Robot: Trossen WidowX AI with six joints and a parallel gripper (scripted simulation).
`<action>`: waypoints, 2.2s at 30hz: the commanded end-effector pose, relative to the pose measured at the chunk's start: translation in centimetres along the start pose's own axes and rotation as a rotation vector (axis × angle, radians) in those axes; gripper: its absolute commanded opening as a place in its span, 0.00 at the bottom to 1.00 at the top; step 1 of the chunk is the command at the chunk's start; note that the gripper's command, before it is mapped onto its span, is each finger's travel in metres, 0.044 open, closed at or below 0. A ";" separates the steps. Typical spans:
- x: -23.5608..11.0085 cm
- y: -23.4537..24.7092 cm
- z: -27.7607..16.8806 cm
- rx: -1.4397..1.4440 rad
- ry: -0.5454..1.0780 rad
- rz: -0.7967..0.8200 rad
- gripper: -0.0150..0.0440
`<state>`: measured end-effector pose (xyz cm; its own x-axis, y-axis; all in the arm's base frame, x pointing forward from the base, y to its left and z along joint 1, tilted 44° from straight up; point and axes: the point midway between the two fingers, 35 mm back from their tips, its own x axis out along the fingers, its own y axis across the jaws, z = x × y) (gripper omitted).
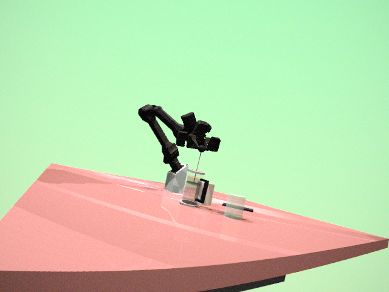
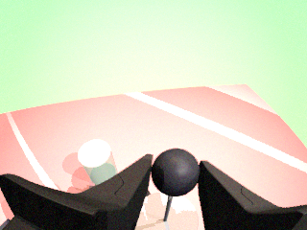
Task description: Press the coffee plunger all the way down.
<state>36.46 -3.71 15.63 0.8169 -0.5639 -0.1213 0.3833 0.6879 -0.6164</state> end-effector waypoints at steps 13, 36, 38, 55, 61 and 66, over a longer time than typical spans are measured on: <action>2.1 -0.3 -4.9 -0.058 0.077 -0.016 0.46; 3.8 0.0 -4.6 -0.059 0.075 -0.018 0.46; 3.9 0.0 -4.6 -0.058 0.075 -0.018 0.46; 4.3 0.2 -4.3 -0.058 0.075 -0.018 0.46; 4.3 0.3 -4.3 -0.058 0.075 -0.018 0.46; 4.4 0.3 -4.2 -0.058 0.075 -0.018 0.46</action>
<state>38.53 -7.33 12.25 0.7922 -0.5917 -0.1493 0.3729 0.6630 -0.6491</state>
